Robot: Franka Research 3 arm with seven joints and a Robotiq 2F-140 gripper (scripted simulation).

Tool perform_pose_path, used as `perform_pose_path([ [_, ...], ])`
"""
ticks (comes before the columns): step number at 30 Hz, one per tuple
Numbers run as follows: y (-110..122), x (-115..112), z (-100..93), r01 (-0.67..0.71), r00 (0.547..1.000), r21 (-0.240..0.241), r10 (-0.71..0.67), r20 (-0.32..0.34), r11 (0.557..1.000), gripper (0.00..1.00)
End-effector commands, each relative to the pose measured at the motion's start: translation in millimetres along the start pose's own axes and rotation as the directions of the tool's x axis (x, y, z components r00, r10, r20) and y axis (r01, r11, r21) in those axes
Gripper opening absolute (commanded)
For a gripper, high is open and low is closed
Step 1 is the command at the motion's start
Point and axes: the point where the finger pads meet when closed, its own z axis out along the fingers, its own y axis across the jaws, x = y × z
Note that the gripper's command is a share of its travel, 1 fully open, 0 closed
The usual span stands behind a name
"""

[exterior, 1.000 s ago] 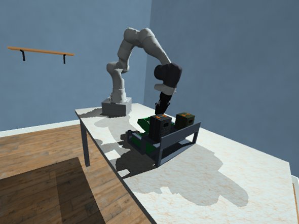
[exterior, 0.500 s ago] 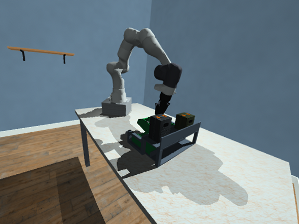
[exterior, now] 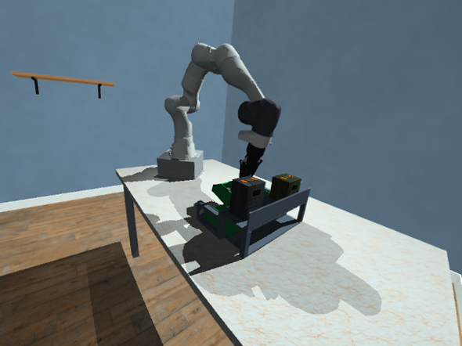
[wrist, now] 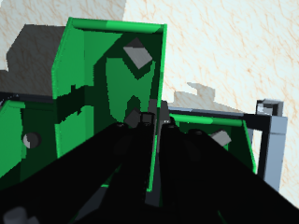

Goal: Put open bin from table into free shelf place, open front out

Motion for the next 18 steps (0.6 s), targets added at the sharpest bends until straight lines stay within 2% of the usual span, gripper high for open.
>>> perform_pose_path([
  [1, 1.0, -3.0, -0.7, 0.002, 1.000, -0.004, -0.002, 0.006, 1.000, 0.00],
  [18, 1.1, -4.5, 4.5, 0.002, 1.000, -0.004, -0.002, 0.007, 1.000, 0.00],
])
